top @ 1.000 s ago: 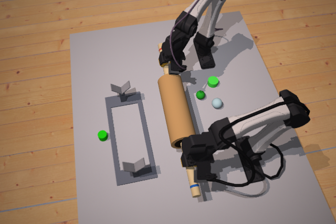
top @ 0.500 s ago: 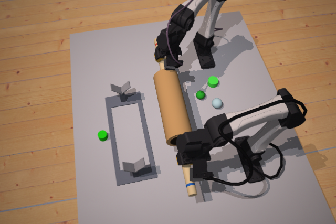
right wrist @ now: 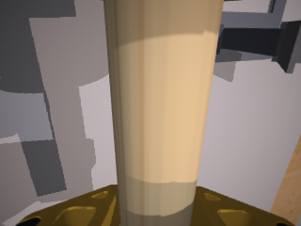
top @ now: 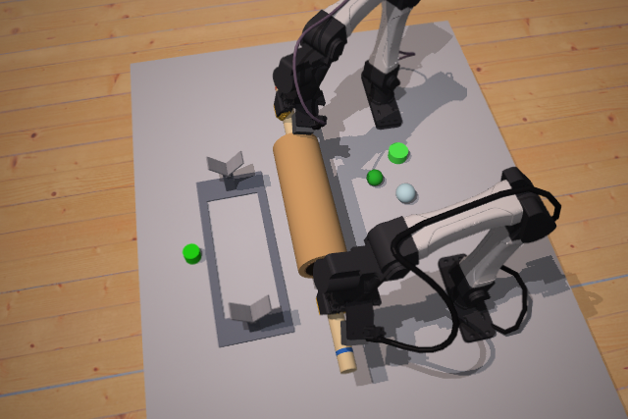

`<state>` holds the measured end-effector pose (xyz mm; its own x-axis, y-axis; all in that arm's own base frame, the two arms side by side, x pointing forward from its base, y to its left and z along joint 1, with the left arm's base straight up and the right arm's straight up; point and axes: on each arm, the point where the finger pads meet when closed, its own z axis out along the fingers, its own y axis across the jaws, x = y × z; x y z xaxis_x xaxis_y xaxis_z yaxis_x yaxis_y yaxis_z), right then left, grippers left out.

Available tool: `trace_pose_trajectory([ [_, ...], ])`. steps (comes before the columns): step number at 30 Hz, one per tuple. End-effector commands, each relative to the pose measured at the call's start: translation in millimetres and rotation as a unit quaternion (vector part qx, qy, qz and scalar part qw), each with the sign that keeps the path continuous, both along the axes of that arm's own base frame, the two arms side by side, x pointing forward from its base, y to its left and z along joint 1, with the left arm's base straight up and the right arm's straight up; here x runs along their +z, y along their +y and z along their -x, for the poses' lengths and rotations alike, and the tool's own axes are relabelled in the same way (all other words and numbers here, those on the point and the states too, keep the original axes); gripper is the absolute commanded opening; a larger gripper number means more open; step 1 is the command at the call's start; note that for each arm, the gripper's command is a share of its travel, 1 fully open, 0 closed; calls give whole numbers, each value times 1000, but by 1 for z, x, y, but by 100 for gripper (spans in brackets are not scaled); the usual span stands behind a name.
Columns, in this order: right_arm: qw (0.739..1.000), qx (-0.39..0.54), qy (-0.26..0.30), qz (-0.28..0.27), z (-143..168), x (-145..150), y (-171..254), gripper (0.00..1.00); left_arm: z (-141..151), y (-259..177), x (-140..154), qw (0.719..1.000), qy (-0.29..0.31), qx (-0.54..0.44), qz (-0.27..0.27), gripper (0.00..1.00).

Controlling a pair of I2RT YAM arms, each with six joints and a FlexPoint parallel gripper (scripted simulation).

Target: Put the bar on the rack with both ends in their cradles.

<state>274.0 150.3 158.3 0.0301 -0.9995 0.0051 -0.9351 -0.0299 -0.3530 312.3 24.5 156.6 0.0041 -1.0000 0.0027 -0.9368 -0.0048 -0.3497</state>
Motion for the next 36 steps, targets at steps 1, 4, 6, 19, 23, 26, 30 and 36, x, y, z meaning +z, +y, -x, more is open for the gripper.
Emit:
trace_pose_trajectory([
  [1, 998, 0, -56, -12, -35, 26, 6, 22, -33, 5, 30, 998, -62, 0, -3, 21],
  [4, 998, 1, -58, -13, -47, 26, 7, 22, -44, 6, 31, 998, -64, 2, -3, 21],
  [6, 998, 2, -60, -14, -55, 27, 8, 22, -51, 7, 32, 998, -66, 2, -3, 21],
  [19, 998, 3, -67, -15, -100, 29, 11, 22, -95, 8, 35, 997, -73, 3, -5, 21],
  [23, 998, 3, -68, -15, -117, 30, 11, 22, -112, 8, 36, 997, -74, 4, -5, 21],
  [26, 997, 3, -69, -15, -129, 31, 11, 22, -124, 8, 36, 997, -75, 4, -6, 21],
  [30, 997, 3, -70, -15, -137, 31, 11, 22, -132, 8, 36, 997, -76, 4, -6, 21],
  [36, 997, 3, -69, -15, -159, 32, 12, 22, -154, 8, 38, 997, -75, 4, -7, 21],
])
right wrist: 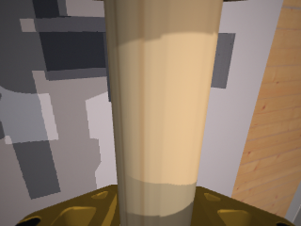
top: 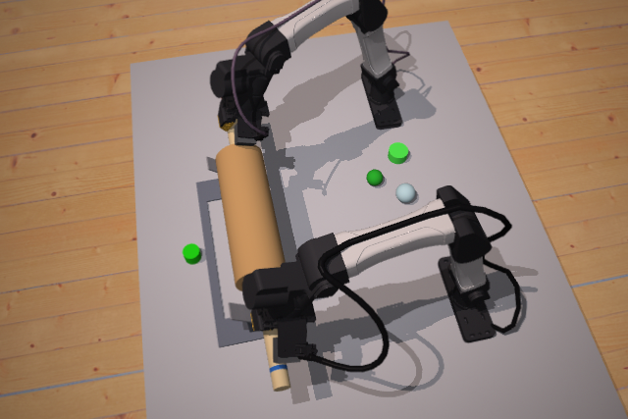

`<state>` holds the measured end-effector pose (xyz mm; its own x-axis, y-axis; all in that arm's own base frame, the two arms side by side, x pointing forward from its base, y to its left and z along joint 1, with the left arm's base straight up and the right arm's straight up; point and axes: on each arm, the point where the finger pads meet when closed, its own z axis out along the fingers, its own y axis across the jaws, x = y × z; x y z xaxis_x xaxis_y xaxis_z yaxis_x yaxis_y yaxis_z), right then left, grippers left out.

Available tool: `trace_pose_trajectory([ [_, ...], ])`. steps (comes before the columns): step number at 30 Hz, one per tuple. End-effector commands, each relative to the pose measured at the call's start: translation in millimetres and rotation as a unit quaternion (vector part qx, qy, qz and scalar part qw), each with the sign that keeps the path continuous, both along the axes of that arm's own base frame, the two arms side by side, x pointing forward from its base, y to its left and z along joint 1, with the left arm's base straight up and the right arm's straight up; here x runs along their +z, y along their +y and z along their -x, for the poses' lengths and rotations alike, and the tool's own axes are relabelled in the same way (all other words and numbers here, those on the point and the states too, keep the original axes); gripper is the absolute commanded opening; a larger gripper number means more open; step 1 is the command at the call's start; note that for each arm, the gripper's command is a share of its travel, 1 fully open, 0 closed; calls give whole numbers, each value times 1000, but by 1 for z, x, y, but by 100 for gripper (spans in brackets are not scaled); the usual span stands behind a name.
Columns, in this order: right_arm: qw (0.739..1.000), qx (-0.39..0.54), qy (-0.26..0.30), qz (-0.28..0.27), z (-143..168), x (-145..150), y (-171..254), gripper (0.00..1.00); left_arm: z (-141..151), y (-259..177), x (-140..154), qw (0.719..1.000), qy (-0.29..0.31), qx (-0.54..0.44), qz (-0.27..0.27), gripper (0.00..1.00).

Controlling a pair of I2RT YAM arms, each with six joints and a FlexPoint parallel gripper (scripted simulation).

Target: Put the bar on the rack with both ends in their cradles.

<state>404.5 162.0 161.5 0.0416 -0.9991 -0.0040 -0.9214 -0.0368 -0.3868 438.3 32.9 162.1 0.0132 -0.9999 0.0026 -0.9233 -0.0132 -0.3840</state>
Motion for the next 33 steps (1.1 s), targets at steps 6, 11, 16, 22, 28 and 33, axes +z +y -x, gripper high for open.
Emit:
trace_pose_trajectory([
  [6, 999, -2, -49, -10, -44, 23, 0, 22, -43, -1, 25, 998, -54, -1, -8, 21],
  [11, 999, -2, -47, -9, -48, 16, 0, 22, -47, -1, 19, 999, -52, -1, -8, 21],
  [16, 999, -2, -48, -10, -50, 1, 0, 22, -49, -1, 3, 999, -53, -1, -8, 21],
  [22, 999, -2, -48, -10, -52, -20, 0, 22, -52, -2, -18, 999, -53, -1, -9, 21],
  [28, 999, -3, -47, -9, -53, -29, 0, 22, -52, -2, -27, 999, -52, -1, -9, 21],
  [33, 999, -3, -50, -10, -55, -33, 0, 22, -54, -2, -30, 998, -56, -1, -10, 21],
])
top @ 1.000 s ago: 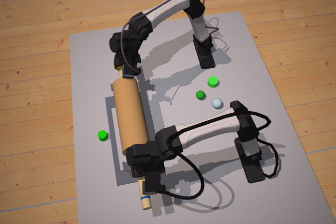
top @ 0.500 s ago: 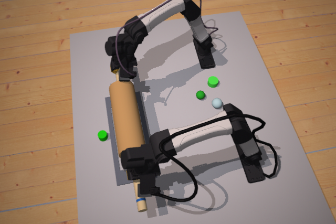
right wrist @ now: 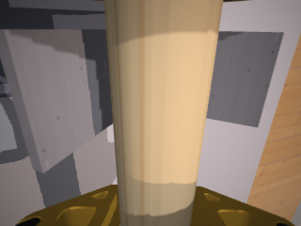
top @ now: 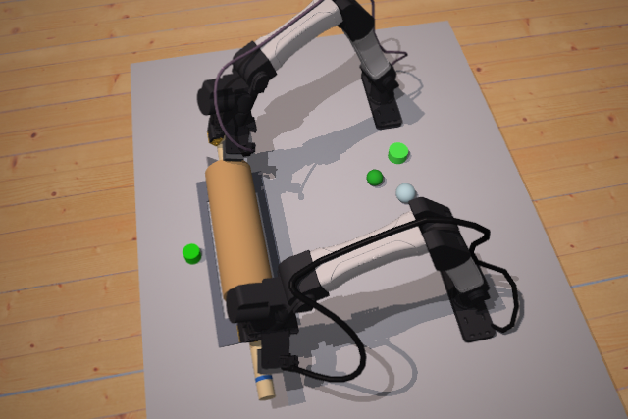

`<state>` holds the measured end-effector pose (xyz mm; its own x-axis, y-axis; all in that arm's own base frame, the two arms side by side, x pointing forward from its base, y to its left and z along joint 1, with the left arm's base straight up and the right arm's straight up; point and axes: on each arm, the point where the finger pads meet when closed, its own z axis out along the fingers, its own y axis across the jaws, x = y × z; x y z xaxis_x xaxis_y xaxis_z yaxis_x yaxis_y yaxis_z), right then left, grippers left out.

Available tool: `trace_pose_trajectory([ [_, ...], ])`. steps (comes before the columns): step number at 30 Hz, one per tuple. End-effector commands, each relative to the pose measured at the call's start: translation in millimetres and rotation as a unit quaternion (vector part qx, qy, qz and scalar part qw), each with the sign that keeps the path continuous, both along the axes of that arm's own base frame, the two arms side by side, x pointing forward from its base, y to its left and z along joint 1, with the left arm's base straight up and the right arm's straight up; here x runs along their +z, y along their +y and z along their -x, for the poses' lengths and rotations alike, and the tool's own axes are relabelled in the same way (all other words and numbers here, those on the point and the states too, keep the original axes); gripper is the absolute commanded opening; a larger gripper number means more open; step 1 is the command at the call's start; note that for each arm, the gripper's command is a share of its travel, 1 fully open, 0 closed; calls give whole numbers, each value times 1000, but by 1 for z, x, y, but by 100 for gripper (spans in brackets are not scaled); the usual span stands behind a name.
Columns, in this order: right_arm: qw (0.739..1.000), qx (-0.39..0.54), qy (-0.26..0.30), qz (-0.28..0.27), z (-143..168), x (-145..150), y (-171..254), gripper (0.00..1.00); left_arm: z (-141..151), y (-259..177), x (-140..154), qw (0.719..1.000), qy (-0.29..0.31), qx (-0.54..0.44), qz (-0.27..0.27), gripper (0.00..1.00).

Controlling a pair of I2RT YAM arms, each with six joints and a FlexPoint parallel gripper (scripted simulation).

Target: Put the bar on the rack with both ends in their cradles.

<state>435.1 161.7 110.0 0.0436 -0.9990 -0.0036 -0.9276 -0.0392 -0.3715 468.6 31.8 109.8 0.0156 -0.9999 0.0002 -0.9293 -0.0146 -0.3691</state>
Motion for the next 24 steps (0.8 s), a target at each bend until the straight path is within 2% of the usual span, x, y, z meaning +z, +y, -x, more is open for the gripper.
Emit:
trace_pose_trajectory([
  [1, 998, -4, -58, -10, -24, 18, 0, 22, -24, -1, 21, 998, -63, -2, -9, 21],
  [24, 999, -4, -52, -7, -23, 11, -1, 22, -23, -1, 13, 998, -56, -2, -8, 21],
])
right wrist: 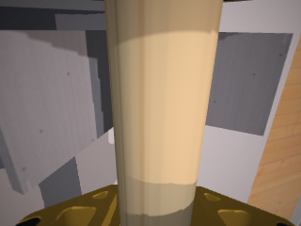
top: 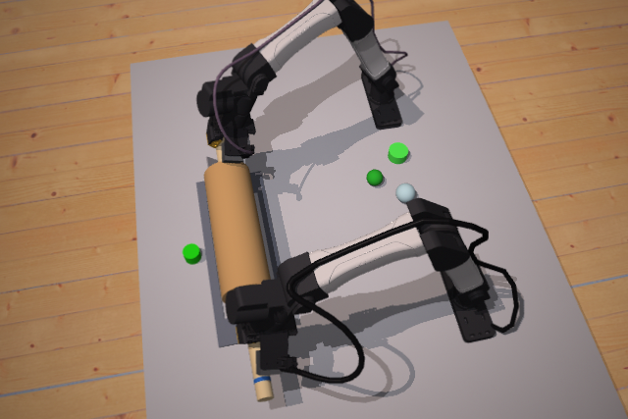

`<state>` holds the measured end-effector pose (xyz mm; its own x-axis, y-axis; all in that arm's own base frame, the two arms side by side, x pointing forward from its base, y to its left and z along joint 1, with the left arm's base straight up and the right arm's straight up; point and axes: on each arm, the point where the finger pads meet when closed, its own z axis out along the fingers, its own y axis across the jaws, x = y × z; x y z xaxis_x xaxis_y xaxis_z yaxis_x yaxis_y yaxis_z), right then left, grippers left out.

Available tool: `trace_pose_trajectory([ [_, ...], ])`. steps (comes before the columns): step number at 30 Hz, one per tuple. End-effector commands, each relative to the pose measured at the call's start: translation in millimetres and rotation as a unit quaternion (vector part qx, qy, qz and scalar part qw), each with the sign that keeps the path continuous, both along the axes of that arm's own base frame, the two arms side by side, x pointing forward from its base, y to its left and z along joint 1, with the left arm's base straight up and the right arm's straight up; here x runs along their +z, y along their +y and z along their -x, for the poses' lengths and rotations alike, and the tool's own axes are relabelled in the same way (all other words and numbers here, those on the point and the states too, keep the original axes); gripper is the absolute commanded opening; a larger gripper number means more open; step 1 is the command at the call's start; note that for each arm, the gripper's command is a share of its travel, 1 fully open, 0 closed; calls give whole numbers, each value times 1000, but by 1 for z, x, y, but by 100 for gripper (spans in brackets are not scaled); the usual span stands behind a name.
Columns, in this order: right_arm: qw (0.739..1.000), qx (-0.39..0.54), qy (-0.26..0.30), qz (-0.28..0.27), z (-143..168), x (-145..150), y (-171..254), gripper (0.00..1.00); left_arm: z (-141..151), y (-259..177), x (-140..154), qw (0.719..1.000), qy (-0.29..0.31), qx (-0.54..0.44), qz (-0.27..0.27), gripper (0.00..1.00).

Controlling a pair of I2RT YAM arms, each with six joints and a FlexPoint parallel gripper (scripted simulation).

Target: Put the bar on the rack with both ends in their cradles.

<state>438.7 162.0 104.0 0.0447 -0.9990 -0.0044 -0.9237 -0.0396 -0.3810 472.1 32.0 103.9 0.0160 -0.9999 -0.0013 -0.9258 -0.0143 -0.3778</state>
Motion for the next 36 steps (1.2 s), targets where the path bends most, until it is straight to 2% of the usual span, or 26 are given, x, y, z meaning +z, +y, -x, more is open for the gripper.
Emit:
trace_pose_trajectory([
  [1, 999, -4, -47, -7, -19, 17, -1, 22, -19, -2, 19, 999, -51, -3, -7, 21],
  [6, 999, -4, -47, -6, -19, 16, -1, 22, -19, -2, 19, 999, -51, -3, -7, 21],
  [13, 1000, 0, -8, -3, -2, 6, 1, 22, -3, 0, 8, 1000, -12, 0, -1, 21],
  [17, 1000, 0, -8, -3, -2, 6, 1, 22, -3, 0, 8, 1000, -12, 0, -1, 21],
  [18, 1000, 0, -8, -3, -2, 6, 1, 22, -3, 0, 8, 1000, -12, 0, -1, 32],
  [20, 1000, 0, -8, -3, -2, 6, 1, 22, -3, 0, 8, 1000, -12, 0, -1, 32],
  [26, 1000, 0, -8, -3, -2, 6, 1, 88, -3, 0, 8, 1000, -12, 0, -1, 99],
  [27, 1000, 0, -8, -3, -2, 6, 1, 99, -3, 0, 8, 1000, -12, 0, -1, 100],
  [36, 999, -3, -33, -10, 5, 24, 3, 100, 4, 3, 27, 999, -38, -1, -3, 100],
])
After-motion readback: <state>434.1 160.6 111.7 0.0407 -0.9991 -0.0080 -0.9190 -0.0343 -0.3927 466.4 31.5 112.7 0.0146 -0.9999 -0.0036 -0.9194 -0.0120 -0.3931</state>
